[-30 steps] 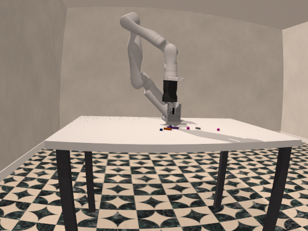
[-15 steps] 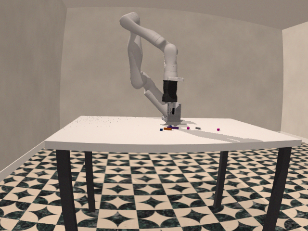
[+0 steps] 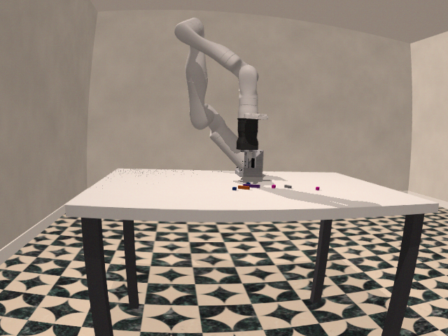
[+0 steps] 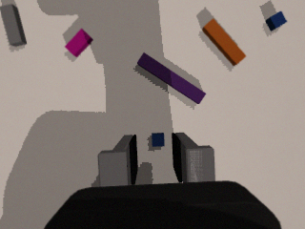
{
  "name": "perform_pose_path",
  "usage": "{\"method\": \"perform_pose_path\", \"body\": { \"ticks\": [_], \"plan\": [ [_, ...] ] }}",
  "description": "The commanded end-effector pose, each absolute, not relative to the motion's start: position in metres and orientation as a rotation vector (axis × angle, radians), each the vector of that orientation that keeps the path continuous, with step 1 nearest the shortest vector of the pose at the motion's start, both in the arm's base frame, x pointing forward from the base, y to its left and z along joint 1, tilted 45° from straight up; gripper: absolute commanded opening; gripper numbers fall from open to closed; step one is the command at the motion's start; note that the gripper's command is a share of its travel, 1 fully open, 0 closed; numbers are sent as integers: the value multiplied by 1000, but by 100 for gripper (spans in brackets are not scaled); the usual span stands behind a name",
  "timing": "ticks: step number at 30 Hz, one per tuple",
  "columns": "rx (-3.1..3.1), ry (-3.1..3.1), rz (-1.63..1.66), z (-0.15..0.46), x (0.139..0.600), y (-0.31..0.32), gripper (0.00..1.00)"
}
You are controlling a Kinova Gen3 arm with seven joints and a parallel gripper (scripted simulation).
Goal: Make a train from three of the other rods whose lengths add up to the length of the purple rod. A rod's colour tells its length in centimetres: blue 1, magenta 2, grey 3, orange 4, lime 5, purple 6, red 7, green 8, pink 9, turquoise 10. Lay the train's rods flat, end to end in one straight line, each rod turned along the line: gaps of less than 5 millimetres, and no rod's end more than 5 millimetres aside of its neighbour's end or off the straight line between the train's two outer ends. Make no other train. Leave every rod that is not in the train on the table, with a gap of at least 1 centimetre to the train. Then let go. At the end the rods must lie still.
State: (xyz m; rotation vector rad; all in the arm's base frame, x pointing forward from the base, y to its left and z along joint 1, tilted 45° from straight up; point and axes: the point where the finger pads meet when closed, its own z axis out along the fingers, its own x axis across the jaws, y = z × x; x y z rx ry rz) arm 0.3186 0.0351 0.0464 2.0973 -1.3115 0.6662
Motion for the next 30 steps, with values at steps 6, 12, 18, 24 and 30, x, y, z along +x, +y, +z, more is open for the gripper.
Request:
{"method": "perform_pose_path", "body": {
  "ticks": [6,12,18,24,30],
  "plan": [
    [2093,-1308,666,39,319,25,54],
    [2093,-1308,666,33,320,19,54],
    [2093,-1308,666,26,321,13,54],
    [2093,-1308,666,22,322,9,54],
    [2093,-1308,666,18,323,4,54]
  ]
}}
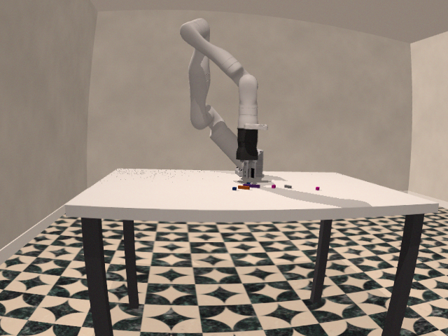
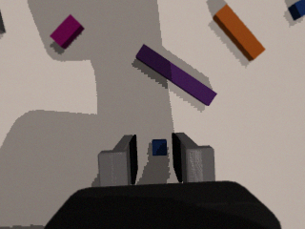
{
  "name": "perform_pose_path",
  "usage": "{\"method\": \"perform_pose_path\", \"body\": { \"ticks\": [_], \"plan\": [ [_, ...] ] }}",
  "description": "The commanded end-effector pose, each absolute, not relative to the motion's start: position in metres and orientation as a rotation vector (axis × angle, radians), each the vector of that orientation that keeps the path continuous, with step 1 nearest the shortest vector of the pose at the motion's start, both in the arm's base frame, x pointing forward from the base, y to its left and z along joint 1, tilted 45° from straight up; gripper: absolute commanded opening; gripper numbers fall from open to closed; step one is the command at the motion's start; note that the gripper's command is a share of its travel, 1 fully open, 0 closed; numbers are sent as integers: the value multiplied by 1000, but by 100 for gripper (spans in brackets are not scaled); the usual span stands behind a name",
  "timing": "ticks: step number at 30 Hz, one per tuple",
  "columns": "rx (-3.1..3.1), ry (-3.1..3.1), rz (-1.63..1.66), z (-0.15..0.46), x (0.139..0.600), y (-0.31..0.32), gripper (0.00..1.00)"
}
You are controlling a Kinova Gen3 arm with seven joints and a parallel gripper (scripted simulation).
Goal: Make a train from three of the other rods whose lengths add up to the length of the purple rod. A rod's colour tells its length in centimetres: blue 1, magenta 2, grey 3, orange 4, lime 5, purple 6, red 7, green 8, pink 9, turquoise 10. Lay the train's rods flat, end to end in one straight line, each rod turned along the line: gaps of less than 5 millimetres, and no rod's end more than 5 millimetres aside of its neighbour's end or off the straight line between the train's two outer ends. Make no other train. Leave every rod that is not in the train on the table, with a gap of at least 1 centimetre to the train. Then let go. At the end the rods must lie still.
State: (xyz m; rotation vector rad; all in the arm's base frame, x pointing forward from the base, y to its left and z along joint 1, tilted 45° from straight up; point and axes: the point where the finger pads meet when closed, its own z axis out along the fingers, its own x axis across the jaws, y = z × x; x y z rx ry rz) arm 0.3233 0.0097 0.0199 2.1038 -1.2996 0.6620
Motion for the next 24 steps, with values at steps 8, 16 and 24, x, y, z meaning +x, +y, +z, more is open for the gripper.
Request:
{"method": "perform_pose_path", "body": {
  "ticks": [8,16,24],
  "plan": [
    [2093,-1308,666,15,323,2,54],
    [2093,-1308,666,15,323,1,54],
    [2093,-1308,666,15,323,1,54]
  ]
}}
